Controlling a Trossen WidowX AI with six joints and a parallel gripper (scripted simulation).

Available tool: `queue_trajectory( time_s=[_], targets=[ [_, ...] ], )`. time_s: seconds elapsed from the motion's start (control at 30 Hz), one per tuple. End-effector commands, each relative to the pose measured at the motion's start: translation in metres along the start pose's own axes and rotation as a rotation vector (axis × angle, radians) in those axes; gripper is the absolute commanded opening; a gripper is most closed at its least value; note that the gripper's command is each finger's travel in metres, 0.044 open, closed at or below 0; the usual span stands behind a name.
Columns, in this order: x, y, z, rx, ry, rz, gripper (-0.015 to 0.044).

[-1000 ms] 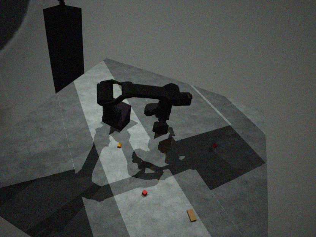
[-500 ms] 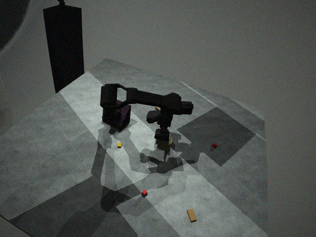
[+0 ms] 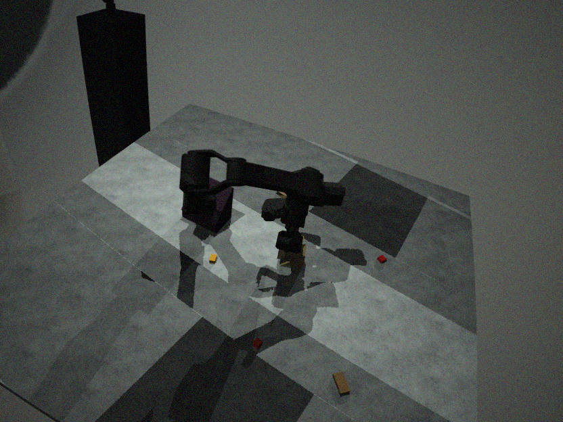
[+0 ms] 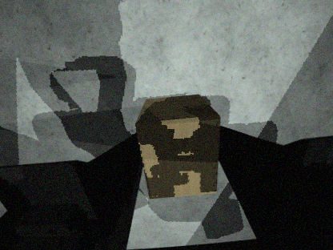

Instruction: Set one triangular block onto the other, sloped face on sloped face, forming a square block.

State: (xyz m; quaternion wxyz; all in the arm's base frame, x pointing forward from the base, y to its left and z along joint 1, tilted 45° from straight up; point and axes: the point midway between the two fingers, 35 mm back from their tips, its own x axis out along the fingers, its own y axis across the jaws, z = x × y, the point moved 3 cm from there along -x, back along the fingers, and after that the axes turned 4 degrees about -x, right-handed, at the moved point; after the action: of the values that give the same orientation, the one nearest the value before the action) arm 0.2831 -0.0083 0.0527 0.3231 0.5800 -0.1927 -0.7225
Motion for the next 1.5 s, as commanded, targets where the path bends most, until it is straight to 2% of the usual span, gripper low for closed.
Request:
queue_trajectory(
  time_s=[0.0,1.47],
  targets=[
    [0.000,0.001,-0.001,-0.003,0.002,0.004,0.0000],
    [0.021,0.002,-0.010,-0.002,0.003,0.006,0.0000]
  ],
)
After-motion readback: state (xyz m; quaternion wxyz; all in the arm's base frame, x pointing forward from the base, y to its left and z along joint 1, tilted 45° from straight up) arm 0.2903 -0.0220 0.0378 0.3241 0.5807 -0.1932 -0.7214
